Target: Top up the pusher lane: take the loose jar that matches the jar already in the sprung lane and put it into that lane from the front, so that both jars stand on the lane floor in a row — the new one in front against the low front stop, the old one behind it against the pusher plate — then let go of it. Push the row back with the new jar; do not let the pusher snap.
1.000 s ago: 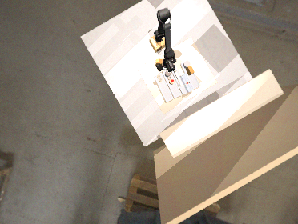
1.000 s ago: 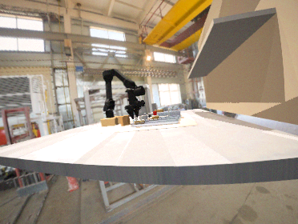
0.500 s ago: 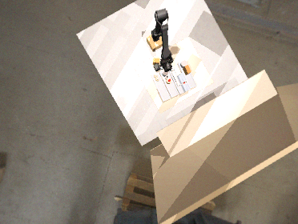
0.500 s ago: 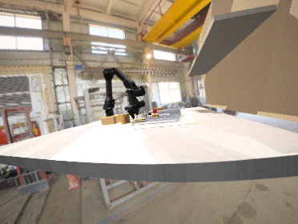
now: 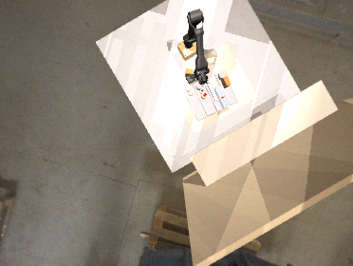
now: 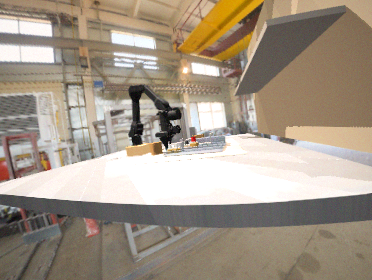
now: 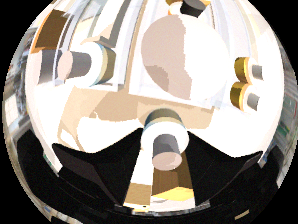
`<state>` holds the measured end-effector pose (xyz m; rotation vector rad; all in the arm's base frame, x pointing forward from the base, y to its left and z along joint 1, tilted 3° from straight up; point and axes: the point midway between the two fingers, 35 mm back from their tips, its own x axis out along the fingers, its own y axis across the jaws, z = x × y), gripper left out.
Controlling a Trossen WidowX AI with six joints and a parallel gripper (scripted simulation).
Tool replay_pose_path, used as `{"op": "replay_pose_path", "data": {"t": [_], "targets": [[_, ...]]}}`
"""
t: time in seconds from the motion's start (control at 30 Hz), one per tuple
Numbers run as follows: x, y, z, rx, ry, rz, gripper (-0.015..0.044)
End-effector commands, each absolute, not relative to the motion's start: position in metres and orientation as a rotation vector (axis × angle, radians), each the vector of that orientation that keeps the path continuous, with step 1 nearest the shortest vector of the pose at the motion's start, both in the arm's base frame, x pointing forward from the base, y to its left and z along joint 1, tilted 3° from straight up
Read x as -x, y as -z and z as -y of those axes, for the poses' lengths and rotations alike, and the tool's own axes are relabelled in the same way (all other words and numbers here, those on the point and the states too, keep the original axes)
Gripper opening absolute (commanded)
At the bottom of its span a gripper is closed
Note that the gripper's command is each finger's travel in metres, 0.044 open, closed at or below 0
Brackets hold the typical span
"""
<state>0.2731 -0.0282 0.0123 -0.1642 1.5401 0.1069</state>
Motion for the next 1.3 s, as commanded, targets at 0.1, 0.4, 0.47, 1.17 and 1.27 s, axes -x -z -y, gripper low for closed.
{"op": "replay_pose_path", "data": {"t": [0.1, 0.4, 0.47, 1.17, 1.27], "targets": [[-0.276, -0.062, 0.026, 0.170, -0.102, -1.517, 0.0000], [-0.264, -0.111, 0.022, 0.170, -0.102, -1.518, 0.0000], [-0.264, -0.111, 0.022, 0.170, -0.102, -1.518, 0.0000], [-0.274, -0.056, -0.053, 0.097, -0.042, -1.519, 0.0000], [-0.274, -0.053, -0.053, 0.097, -0.042, -1.519, 0.0000]]}}
